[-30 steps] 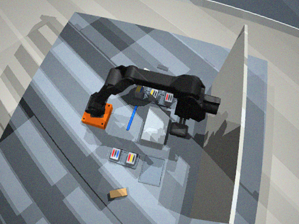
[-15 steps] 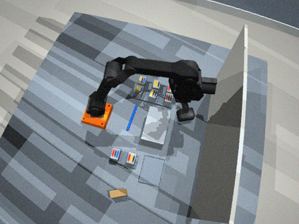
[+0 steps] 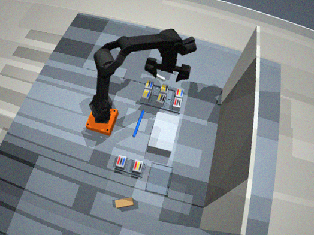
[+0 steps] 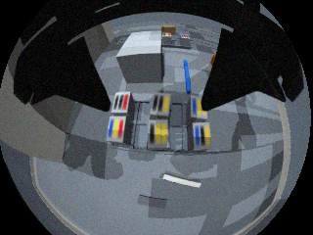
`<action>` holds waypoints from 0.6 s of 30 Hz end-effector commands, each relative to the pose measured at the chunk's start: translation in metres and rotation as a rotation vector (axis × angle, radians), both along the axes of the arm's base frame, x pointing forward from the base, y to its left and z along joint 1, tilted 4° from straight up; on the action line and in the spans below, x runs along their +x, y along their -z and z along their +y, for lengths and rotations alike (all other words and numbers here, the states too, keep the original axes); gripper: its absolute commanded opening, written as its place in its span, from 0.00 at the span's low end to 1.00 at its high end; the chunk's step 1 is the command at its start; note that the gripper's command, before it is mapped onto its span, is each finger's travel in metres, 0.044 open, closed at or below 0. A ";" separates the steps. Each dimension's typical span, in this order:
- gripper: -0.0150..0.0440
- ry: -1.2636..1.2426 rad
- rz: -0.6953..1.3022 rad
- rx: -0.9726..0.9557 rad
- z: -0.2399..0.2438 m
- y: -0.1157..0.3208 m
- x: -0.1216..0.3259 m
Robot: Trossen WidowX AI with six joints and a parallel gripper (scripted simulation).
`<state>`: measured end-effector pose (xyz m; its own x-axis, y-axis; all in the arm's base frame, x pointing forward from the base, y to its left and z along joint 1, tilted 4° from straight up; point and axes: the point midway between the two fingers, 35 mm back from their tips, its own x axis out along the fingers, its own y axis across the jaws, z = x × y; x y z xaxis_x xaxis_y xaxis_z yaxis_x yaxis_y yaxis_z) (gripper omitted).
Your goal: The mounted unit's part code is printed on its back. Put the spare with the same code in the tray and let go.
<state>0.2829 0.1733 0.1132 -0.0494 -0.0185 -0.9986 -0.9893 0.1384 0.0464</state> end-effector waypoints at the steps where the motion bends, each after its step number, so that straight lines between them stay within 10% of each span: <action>1: 1.00 -0.031 -0.005 0.008 0.001 0.000 -0.002; 7: 0.76 -0.031 -0.005 0.009 0.005 0.034 -0.005; 18: 0.76 -0.031 -0.005 0.009 0.005 0.043 -0.005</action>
